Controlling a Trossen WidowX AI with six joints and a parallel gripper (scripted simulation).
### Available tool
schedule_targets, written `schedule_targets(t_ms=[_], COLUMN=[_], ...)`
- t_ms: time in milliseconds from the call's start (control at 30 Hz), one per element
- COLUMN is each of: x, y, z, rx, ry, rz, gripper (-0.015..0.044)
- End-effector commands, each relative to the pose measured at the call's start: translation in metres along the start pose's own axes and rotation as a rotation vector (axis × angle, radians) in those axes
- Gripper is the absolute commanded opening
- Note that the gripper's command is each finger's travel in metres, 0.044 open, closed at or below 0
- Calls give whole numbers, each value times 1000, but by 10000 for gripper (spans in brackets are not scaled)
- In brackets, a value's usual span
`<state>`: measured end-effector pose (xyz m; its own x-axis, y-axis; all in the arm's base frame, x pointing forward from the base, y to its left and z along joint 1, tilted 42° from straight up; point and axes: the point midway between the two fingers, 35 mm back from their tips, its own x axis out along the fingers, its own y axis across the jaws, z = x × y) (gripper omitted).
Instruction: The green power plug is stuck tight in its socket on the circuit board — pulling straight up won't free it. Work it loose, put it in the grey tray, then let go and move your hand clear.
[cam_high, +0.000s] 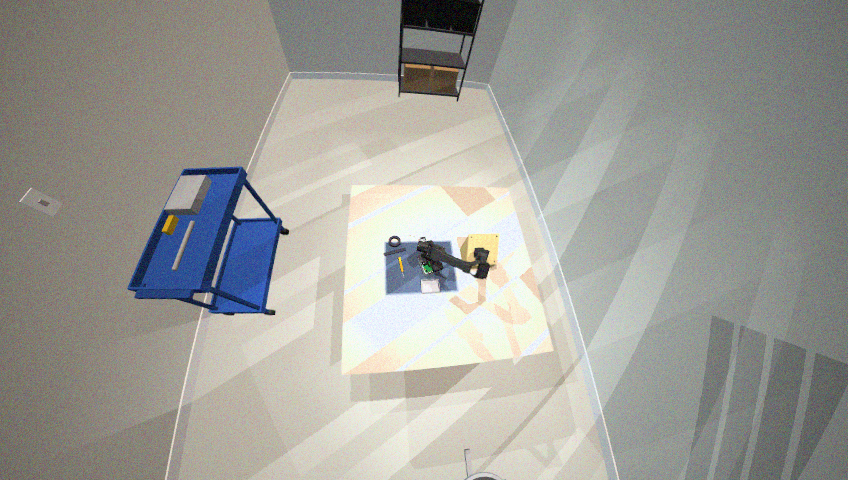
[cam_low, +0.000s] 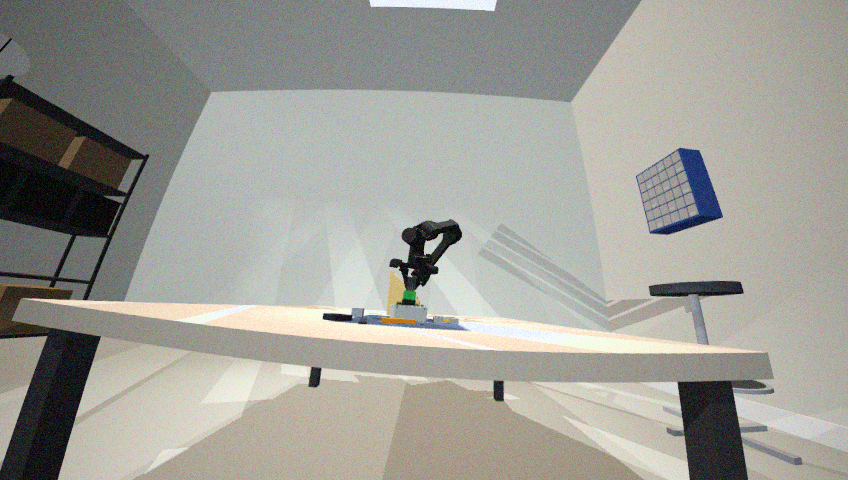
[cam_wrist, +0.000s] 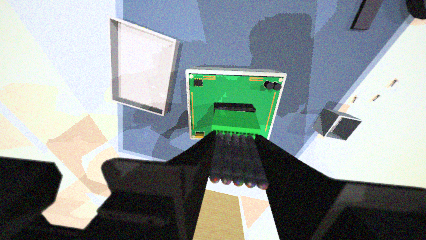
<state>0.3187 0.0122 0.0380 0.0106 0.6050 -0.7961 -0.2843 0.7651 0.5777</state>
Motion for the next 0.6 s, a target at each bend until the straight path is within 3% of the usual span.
schedule_targets(t_ms=[0, 367, 567], x=[-16, -39, -52], y=[3, -21, -19], z=[0, -1, -2], rx=[15, 11, 12], ry=[-31, -32, -32], rz=[-59, 198, 162], gripper=[0, 0, 0])
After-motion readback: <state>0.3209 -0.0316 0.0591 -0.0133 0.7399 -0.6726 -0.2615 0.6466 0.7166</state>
